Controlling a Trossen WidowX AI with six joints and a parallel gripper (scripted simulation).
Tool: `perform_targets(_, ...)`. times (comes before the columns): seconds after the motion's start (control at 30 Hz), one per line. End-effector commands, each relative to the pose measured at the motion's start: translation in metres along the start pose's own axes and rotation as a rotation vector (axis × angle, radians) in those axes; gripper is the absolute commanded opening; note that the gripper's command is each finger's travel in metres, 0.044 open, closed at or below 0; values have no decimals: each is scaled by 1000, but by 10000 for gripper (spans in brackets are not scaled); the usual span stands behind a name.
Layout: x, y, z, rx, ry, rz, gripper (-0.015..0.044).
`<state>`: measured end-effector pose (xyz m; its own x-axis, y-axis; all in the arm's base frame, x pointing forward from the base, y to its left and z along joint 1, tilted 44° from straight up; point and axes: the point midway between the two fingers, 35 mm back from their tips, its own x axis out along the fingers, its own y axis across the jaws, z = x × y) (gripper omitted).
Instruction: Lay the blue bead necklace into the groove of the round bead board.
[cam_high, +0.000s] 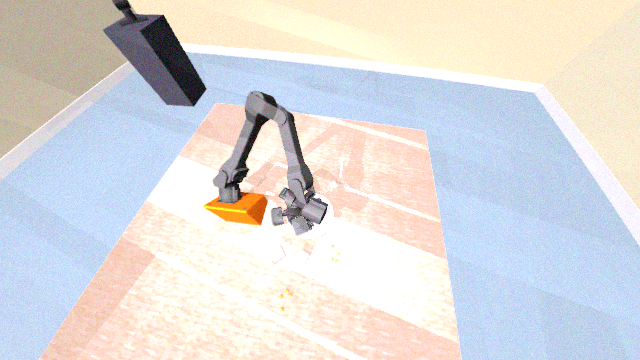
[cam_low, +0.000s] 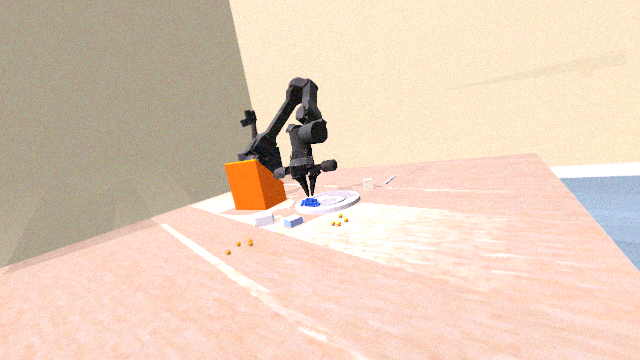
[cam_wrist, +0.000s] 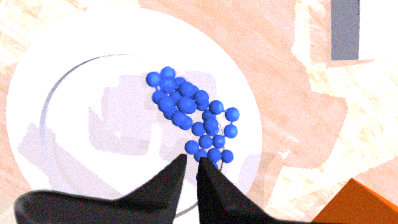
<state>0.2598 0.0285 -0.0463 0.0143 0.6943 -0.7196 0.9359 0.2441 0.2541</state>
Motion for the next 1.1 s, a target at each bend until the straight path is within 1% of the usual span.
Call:
perform_targets(0.0,-2,8,-1,1,-1,7,0)
perform_targets(0.3,-1,8,-1,1,-1,7,0)
perform_targets(0.73,12,8,-2,1,0,7,0)
perform_targets(1.07,9,10,-1,-8,-5,7,263)
